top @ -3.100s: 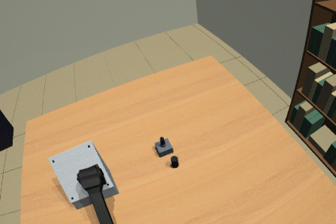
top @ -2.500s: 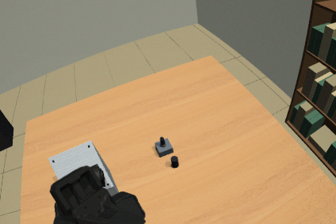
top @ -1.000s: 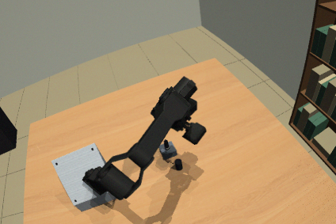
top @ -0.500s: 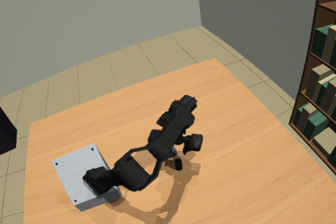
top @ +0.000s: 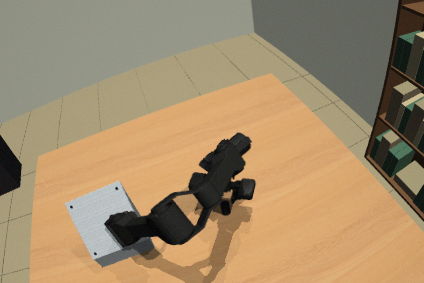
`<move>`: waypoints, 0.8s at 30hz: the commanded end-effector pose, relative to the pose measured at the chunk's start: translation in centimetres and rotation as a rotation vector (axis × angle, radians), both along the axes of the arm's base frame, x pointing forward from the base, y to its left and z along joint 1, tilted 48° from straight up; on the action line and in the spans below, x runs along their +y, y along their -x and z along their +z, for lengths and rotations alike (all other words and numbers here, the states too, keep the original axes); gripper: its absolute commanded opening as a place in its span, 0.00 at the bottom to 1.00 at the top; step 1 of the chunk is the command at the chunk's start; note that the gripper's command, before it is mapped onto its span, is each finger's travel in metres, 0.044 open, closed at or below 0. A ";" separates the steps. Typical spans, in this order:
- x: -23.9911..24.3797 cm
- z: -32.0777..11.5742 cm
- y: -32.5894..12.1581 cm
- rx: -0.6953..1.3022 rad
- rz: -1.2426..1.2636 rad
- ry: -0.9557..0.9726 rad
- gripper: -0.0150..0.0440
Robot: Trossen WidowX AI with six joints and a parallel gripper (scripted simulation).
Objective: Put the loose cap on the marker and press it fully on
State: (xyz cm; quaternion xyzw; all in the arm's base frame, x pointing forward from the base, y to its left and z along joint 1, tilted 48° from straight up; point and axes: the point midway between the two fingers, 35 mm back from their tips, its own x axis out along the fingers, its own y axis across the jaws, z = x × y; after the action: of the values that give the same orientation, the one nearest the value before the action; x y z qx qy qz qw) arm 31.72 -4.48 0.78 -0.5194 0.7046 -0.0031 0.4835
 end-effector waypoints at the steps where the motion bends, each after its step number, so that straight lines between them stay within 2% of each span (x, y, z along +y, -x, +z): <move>1: -0.5 -0.4 0.1 0.007 0.001 0.004 0.67; 24: -3.3 -2.9 0.3 0.007 0.001 0.007 0.67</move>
State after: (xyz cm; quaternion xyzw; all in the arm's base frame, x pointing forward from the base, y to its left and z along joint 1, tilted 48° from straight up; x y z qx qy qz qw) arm 31.67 -7.39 -1.76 -0.5196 0.7047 -0.0040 0.4831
